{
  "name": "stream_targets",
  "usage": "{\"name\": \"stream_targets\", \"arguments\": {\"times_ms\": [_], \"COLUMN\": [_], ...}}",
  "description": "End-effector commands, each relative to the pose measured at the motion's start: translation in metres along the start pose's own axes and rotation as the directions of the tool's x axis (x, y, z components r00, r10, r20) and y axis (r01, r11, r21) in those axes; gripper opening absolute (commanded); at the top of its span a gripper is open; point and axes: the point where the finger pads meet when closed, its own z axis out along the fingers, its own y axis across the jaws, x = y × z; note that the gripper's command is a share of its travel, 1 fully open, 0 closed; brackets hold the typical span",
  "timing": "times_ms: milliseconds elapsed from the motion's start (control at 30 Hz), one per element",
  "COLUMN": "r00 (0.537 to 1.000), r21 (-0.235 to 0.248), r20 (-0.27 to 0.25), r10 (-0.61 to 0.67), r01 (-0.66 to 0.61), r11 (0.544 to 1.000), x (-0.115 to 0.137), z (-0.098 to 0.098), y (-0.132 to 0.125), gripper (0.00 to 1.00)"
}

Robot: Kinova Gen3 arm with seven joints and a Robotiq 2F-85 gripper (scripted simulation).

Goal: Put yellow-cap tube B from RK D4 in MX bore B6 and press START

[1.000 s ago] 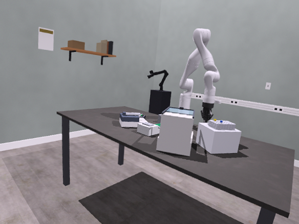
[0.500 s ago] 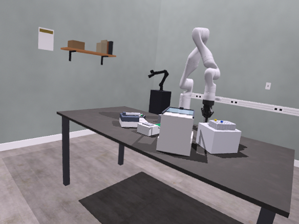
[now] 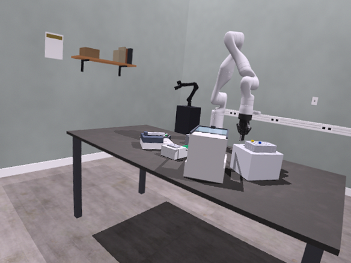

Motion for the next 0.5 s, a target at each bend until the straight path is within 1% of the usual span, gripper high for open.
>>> {"name": "stream_targets", "arguments": {"times_ms": [0,467], "r00": [1.000,1.000], "r21": [-0.001,-0.001], "r20": [0.000,0.000], "r10": [0.000,0.000], "r01": [0.000,0.000], "r11": [1.000,1.000], "x": [0.000,0.000], "z": [-0.001,-0.019], "y": [0.000,0.000], "gripper": [0.10,0.10]}}
